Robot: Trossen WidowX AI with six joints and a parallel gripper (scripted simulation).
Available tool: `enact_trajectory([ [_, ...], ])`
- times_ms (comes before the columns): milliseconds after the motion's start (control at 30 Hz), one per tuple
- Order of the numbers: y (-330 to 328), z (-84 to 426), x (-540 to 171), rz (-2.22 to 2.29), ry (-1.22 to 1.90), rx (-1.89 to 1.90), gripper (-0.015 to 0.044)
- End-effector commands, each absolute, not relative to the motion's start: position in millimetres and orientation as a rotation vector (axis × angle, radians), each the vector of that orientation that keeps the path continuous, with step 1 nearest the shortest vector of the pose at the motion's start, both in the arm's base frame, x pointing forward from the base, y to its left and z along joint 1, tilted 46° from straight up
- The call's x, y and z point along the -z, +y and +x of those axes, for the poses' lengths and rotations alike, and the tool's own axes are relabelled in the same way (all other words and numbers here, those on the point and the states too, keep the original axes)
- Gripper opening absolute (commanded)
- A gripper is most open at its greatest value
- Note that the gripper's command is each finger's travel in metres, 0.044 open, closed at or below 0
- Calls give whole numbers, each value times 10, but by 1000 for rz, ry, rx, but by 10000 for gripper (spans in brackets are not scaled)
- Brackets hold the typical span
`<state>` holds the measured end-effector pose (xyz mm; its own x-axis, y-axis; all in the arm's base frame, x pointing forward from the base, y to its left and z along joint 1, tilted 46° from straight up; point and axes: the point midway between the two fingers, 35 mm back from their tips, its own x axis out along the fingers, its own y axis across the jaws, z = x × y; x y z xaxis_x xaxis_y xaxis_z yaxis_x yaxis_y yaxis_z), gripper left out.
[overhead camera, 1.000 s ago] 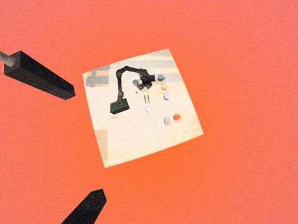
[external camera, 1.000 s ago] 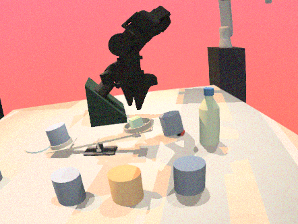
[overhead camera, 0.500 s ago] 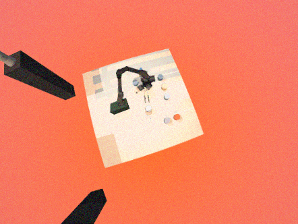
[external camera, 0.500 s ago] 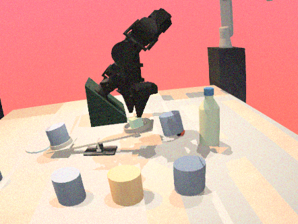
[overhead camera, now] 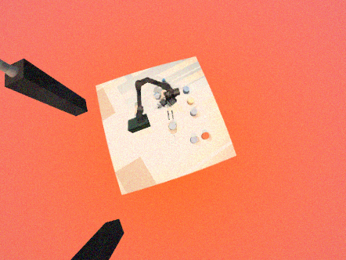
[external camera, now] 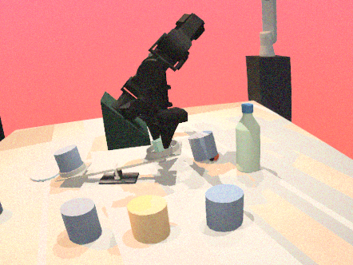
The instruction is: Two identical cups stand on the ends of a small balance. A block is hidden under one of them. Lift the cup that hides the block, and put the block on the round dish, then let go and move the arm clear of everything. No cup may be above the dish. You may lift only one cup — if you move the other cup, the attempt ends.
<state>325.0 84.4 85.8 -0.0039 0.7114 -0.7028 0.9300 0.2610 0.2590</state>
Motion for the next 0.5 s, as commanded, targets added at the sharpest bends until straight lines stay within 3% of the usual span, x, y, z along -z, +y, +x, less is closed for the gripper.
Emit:
enact_trajectory([
  [0, 890, 3240, -817, 1511, 1772, 363, 260],
  [33, 892, 3240, -816, 1511, 1772, 363, 260],
  [167, 892, 3240, -816, 1511, 1772, 363, 155],
  [400, 892, 3240, -816, 1511, 1772, 363, 108],
  [467, 885, 3241, -821, 1511, 1772, 363, 56],
])
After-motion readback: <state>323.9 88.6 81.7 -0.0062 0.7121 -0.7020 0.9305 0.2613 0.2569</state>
